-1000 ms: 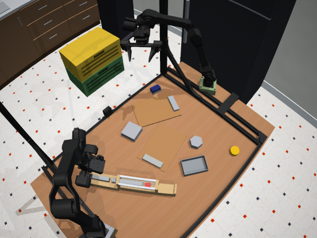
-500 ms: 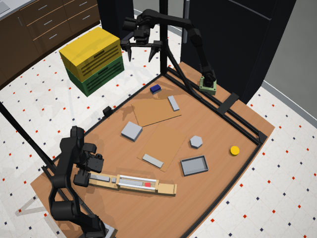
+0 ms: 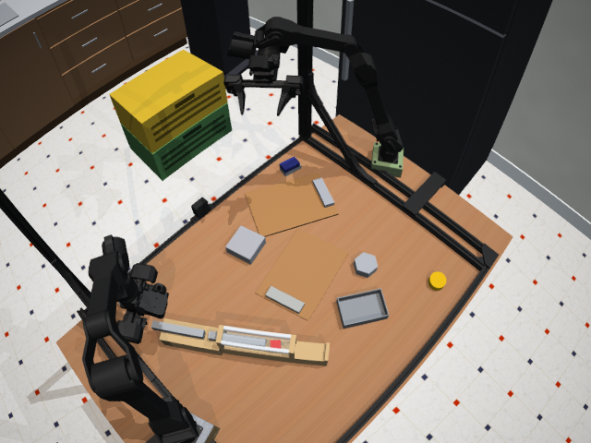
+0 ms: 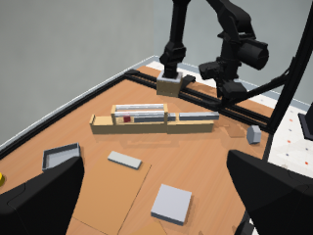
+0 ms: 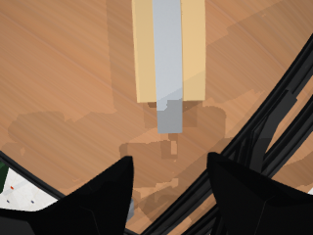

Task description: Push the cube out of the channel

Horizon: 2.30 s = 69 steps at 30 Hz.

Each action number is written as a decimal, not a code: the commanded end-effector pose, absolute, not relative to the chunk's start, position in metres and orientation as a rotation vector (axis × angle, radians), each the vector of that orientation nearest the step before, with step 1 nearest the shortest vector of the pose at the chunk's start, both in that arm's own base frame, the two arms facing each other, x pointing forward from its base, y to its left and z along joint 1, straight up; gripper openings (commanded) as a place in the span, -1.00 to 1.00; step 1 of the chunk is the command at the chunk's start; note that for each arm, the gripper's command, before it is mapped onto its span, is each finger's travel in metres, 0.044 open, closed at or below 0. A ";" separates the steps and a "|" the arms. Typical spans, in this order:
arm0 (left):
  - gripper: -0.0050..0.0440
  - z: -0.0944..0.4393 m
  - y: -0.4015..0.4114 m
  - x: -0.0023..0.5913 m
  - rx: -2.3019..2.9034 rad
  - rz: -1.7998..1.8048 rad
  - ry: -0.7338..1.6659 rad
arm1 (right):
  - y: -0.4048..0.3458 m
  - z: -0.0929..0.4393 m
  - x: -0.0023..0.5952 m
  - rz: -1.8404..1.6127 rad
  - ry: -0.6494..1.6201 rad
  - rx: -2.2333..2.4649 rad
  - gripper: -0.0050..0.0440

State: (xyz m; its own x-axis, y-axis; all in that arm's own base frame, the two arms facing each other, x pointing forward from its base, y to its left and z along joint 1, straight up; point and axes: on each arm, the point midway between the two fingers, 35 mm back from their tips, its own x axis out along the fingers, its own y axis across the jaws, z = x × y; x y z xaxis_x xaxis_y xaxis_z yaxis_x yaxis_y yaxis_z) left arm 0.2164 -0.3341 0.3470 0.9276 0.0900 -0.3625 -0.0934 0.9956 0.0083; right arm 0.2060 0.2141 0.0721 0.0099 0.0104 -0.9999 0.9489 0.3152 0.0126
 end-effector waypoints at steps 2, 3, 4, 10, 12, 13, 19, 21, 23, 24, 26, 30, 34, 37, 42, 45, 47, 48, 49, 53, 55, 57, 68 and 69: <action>0.84 0.347 -0.334 0.216 -0.009 0.095 0.368 | 0.213 0.065 0.204 -0.972 1.343 0.972 0.02; 0.84 0.347 -0.334 0.216 -0.009 0.095 0.368 | 0.213 0.065 0.204 -0.972 1.343 0.972 0.02; 0.84 0.347 -0.334 0.216 -0.009 0.095 0.368 | 0.213 0.064 0.204 -0.972 1.343 0.972 0.02; 0.84 0.347 -0.334 0.216 -0.009 0.095 0.368 | 0.214 0.055 0.205 -0.972 1.343 0.972 0.02; 0.84 0.347 -0.334 0.216 -0.009 0.095 0.368 | 0.214 0.052 0.205 -0.972 1.343 0.972 0.02; 0.84 0.347 -0.334 0.216 -0.009 0.095 0.368 | 0.214 0.050 0.205 -0.972 1.343 0.972 0.02; 0.84 0.347 -0.334 0.216 -0.009 0.095 0.368 | 0.214 0.042 0.205 -0.972 1.343 0.972 0.02; 0.84 0.347 -0.334 0.216 -0.009 0.095 0.368 | 0.214 0.040 0.205 -0.972 1.343 0.972 0.02; 0.84 0.347 -0.334 0.216 -0.009 0.095 0.368 | 0.214 0.037 0.205 -0.972 1.343 0.972 0.02; 0.84 0.347 -0.334 0.216 -0.009 0.095 0.368 | 0.214 0.035 0.205 -0.972 1.343 0.972 0.02; 0.84 0.347 -0.334 0.216 -0.009 0.095 0.368 | 0.214 0.032 0.205 -0.972 1.343 0.972 0.02; 0.84 0.347 -0.334 0.216 -0.009 0.095 0.368 | 0.214 0.026 0.205 -0.972 1.343 0.972 0.02; 0.84 0.347 -0.334 0.216 -0.009 0.095 0.368 | 0.214 0.019 0.205 -0.972 1.343 0.972 0.02; 0.84 0.347 -0.334 0.216 -0.009 0.095 0.368 | 0.214 0.017 0.205 -0.972 1.343 0.972 0.02; 0.84 0.347 -0.334 0.216 -0.009 0.095 0.368 | 0.213 0.009 0.204 -0.972 1.343 0.972 0.02; 0.84 0.347 -0.334 0.216 -0.009 0.095 0.368 | 0.213 0.006 0.204 -0.972 1.343 0.972 0.02; 0.84 0.347 -0.334 0.216 -0.009 0.095 0.368 | 0.213 0.005 0.204 -0.972 1.343 0.972 0.02; 0.84 0.347 -0.334 0.216 -0.009 0.095 0.368 | 0.213 0.005 0.204 -0.972 1.343 0.972 0.02; 0.84 0.347 -0.334 0.216 -0.009 0.095 0.368 | 0.213 0.005 0.204 -0.972 1.343 0.972 0.02; 0.84 0.347 -0.334 0.216 -0.009 0.095 0.368 | 0.214 0.009 0.206 -0.964 1.341 0.981 -0.08; 0.84 0.347 -0.334 0.216 -0.009 0.095 0.368 | 0.214 0.009 0.206 -0.964 1.341 0.981 -0.10; 0.84 0.347 -0.334 0.216 -0.009 0.095 0.368 | 0.214 0.009 0.206 -0.964 1.341 0.981 -0.16; 0.84 0.347 -0.334 0.216 -0.009 0.095 0.368 | 0.214 0.009 0.206 -0.964 1.341 0.981 -0.46; 0.84 0.347 -0.334 0.216 -0.009 0.095 0.368 | 0.214 0.009 0.206 -0.964 1.341 0.981 -0.49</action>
State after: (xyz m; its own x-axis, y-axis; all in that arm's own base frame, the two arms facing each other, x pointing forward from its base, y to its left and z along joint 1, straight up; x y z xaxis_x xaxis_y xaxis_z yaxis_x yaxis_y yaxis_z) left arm 0.2161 -0.3343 0.3472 0.9277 0.0892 -0.3624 -0.0927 0.9957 0.0077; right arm 0.2060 0.2139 0.0084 0.0066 0.0069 -1.0000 0.9505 0.3107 0.0084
